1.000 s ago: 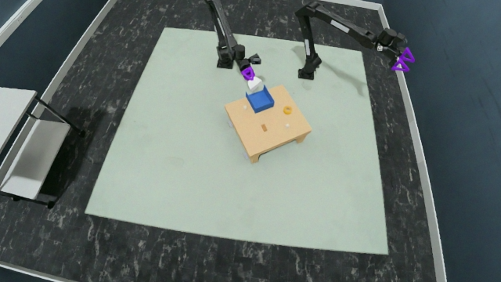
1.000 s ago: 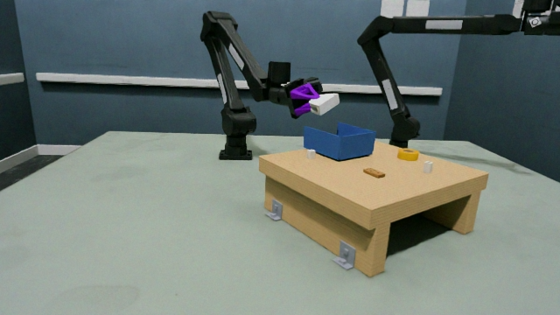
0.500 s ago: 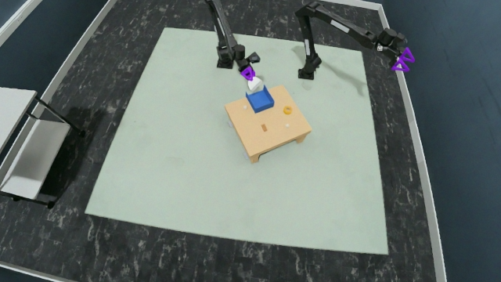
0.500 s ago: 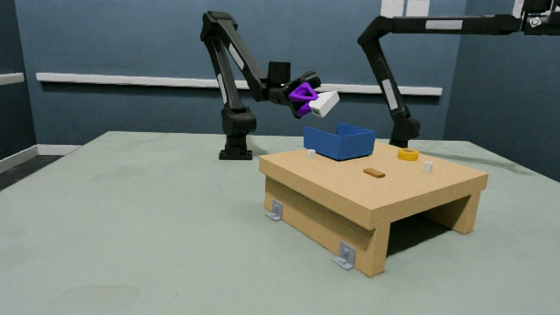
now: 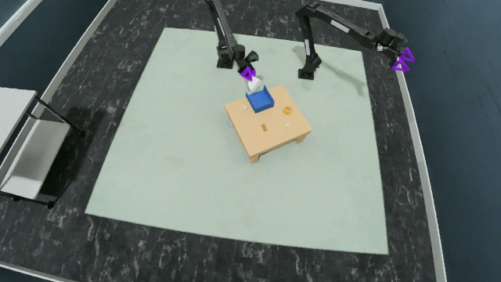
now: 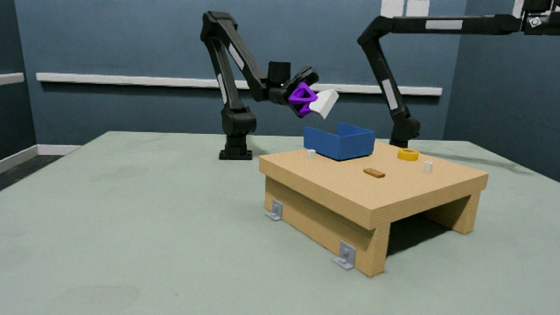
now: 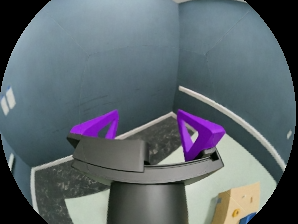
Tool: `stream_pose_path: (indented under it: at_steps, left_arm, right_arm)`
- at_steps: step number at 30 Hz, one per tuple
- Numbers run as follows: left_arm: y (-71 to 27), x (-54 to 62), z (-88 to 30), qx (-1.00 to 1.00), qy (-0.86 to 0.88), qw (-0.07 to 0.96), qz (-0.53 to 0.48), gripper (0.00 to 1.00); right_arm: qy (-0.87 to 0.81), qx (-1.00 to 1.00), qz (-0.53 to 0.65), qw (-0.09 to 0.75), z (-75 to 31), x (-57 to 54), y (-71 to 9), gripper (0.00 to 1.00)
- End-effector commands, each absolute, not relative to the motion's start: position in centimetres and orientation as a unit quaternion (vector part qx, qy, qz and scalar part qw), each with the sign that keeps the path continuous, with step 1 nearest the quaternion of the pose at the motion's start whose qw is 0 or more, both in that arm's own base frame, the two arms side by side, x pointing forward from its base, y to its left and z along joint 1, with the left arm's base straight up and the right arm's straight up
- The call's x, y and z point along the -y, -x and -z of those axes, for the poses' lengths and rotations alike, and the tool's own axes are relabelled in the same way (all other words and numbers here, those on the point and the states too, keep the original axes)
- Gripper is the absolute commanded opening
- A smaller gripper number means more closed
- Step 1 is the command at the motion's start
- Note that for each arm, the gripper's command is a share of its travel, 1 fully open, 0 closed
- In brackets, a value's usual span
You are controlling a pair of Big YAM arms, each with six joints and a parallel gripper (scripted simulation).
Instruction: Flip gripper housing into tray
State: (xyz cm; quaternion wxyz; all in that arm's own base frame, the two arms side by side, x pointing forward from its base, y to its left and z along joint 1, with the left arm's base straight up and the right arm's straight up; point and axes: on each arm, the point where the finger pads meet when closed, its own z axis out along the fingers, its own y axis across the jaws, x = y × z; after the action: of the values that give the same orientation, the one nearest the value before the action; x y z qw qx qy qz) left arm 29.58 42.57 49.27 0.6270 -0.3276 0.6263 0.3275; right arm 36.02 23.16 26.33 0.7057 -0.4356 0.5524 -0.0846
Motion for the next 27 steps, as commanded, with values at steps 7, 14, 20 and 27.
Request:
stream_pose_path:
  at_steps: [7,14,20,27]
  left_arm:
    - [-29.17,-43.11,-53.71,-0.603,0.317,0.644,-0.347,1.00]
    - [-29.17,-43.11,-53.71,-0.603,0.317,0.644,-0.347,1.00]
    - [-29.17,-43.11,-53.71,-0.603,0.317,0.644,-0.347,1.00]
    - [-29.17,-43.11,-53.71,-0.603,0.317,0.644,-0.347,1.00]
  right_arm:
    - [0.347,-0.575,-0.001,0.741,-31.07,-24.08,-37.62,0.27]
    - [0.322,-0.589,-0.033,0.741,-31.07,-24.08,-37.62,0.27]
    - [0.291,-0.605,-0.071,0.738,-31.07,-24.08,-37.62,0.27]
    - [0.266,-0.616,-0.102,0.734,-31.07,-24.08,-37.62,0.27]
